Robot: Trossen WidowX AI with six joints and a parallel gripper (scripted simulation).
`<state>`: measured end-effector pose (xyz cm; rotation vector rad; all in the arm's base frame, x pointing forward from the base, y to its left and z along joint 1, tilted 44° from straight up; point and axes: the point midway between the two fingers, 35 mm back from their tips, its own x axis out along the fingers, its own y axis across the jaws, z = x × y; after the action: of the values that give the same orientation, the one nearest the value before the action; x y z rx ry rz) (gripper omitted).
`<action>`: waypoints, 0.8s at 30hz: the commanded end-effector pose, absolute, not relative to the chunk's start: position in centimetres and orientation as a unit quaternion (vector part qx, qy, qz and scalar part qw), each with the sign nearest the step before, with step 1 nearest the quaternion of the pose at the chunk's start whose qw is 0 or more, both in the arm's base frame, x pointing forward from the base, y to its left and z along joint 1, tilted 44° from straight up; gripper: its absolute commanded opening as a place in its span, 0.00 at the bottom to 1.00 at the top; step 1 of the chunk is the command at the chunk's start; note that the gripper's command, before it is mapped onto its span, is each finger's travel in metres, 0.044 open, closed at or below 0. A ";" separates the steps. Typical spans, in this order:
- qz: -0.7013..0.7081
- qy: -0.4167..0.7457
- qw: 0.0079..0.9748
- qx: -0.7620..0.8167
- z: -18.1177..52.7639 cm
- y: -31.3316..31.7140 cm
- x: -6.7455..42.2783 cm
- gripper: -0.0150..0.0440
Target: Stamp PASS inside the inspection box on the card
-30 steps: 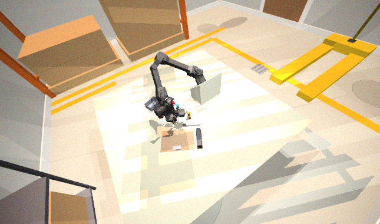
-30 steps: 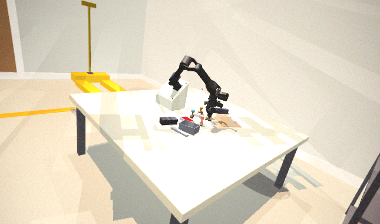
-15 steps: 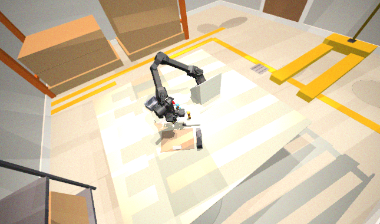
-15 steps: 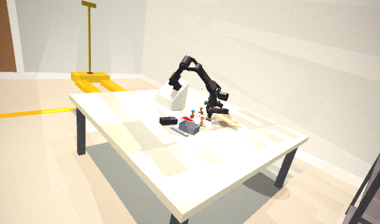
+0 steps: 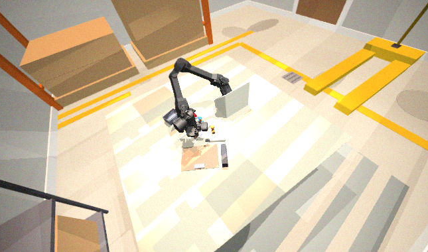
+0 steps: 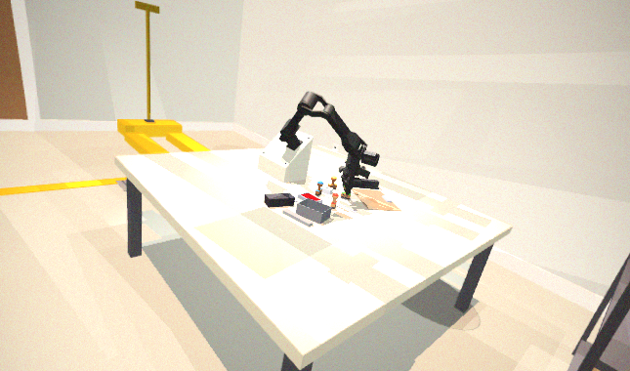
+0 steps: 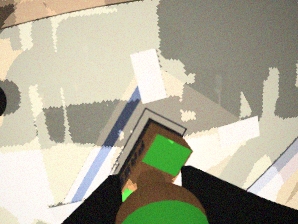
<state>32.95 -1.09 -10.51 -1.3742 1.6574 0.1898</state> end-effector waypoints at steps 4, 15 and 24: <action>0.077 0.677 0.471 -0.560 -10.2 -0.8 32.9 0.25; 0.078 0.677 0.472 -0.560 -9.0 0.4 33.0 0.25; 0.078 0.677 0.472 -0.559 -8.0 1.5 32.9 0.25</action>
<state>32.85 0.99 -8.43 -1.3764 1.6587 0.1907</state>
